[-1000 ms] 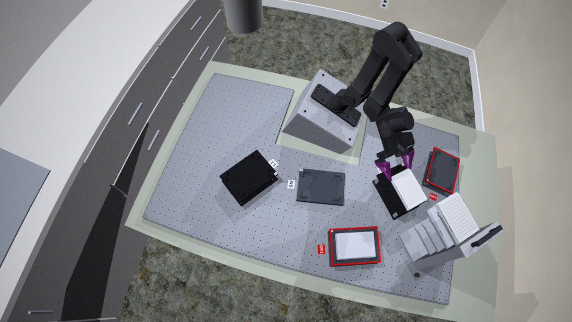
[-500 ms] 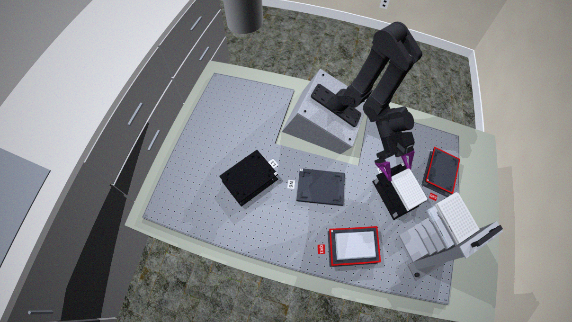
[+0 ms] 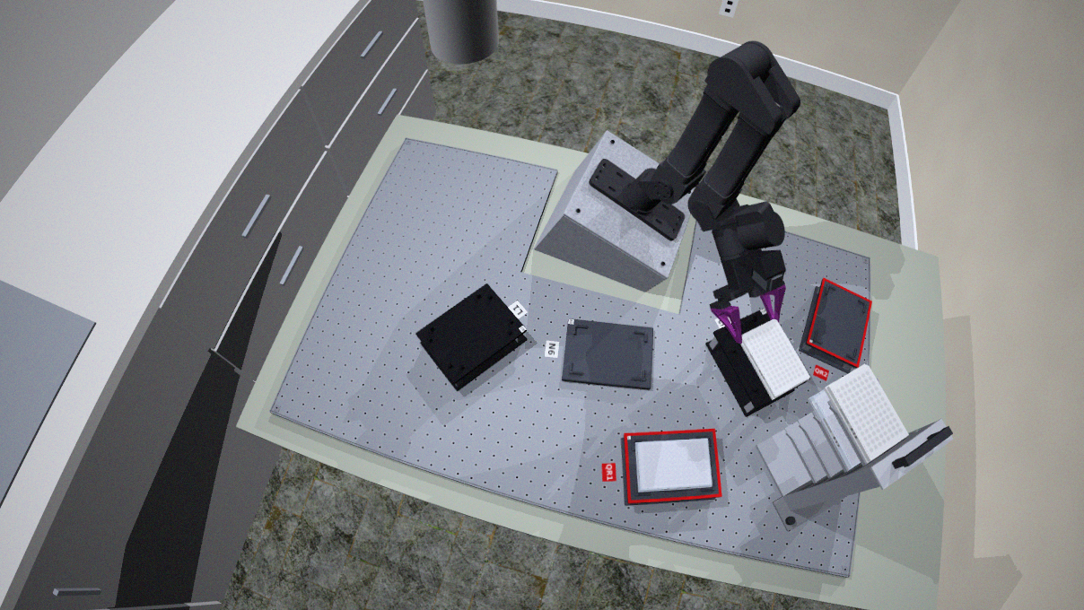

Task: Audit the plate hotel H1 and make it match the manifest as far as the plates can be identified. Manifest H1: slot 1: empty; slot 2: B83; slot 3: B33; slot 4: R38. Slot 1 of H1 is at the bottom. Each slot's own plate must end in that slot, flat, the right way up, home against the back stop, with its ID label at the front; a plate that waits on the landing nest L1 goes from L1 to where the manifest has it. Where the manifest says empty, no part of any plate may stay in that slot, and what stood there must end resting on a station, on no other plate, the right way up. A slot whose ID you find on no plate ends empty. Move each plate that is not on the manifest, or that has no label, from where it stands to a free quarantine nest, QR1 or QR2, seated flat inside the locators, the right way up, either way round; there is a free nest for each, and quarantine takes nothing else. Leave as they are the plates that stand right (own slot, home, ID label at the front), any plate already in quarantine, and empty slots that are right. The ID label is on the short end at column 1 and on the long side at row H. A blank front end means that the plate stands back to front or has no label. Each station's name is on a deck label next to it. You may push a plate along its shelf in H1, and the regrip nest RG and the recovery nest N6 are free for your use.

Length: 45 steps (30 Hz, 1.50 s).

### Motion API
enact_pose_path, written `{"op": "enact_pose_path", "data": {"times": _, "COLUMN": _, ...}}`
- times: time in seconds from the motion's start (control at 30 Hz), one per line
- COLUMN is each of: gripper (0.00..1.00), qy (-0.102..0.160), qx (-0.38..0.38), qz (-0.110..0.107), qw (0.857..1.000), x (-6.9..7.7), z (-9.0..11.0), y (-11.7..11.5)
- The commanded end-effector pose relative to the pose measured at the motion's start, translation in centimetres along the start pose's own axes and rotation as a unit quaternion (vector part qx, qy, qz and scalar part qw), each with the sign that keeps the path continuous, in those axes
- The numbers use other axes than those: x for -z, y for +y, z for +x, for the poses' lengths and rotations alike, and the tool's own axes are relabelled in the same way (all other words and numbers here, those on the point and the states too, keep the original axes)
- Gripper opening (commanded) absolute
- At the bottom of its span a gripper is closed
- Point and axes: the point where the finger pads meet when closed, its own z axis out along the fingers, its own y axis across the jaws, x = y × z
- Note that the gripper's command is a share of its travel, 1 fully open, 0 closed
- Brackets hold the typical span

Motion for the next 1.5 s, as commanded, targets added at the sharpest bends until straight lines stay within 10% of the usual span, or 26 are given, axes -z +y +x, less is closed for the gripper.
{"op": "enact_pose_path", "data": {"times": 0.0, "gripper": 0.86, "qy": -0.033, "qx": -0.013, "qz": -0.002, "qw": 0.999, "x": 0.2, "z": -1.9, "y": 0.2}}
{"op": "enact_pose_path", "data": {"times": 1.47, "gripper": 0.86, "qy": -0.031, "qx": -0.007, "qz": 0.0, "qw": 0.999, "x": 1.6, "z": -4.8, "y": 0.2}}
